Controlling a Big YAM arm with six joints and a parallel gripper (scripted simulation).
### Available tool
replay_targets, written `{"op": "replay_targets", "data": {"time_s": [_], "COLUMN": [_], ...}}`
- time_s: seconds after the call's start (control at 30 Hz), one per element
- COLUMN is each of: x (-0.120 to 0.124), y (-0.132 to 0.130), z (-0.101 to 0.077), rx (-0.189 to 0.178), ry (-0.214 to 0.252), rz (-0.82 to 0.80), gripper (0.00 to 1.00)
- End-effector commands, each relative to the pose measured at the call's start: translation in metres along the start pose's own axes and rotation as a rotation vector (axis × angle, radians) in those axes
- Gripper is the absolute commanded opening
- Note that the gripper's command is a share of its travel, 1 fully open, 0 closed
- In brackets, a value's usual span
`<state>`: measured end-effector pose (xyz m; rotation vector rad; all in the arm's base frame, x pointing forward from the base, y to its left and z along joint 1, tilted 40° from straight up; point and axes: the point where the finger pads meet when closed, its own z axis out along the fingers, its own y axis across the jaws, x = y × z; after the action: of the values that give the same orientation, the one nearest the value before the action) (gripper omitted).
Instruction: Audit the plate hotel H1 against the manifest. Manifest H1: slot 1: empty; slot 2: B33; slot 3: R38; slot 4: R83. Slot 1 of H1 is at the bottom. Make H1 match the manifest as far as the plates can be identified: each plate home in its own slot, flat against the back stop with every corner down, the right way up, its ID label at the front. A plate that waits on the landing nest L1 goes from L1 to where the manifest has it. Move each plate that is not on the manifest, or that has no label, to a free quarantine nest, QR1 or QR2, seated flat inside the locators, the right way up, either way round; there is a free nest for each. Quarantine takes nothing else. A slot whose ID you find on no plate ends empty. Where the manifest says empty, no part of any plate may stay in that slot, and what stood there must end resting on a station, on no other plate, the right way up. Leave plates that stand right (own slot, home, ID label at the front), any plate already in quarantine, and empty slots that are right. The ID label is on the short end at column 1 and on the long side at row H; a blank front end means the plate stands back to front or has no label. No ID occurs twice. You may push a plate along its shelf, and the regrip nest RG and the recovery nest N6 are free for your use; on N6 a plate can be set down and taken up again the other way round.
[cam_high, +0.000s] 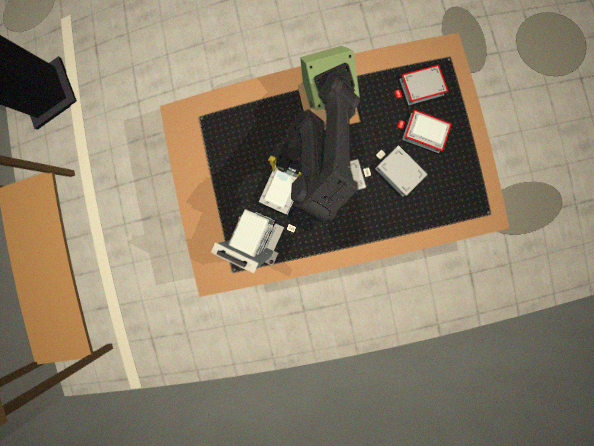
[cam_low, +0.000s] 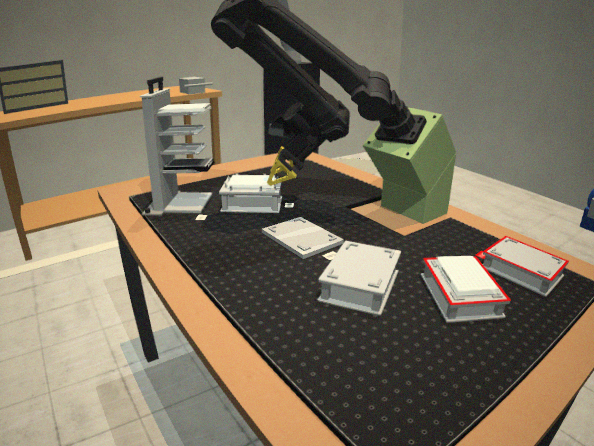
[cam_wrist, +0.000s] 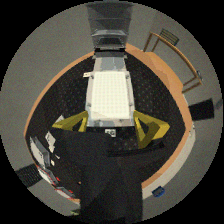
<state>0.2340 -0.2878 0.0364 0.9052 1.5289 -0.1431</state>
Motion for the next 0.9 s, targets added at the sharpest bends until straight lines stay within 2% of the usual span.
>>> {"op": "replay_targets", "data": {"time_s": [0.0,0.57,0.87], "x": [0.001,0.023,0.023], "y": [0.003,-0.001,-0.001], "z": [0.005,0.014,0.014], "rx": [-0.011,0.005,0.005], "ry": [-0.006,0.039,0.039], "rz": [0.007,0.023,0.020], "gripper": [1.00,1.00,1.00]}}
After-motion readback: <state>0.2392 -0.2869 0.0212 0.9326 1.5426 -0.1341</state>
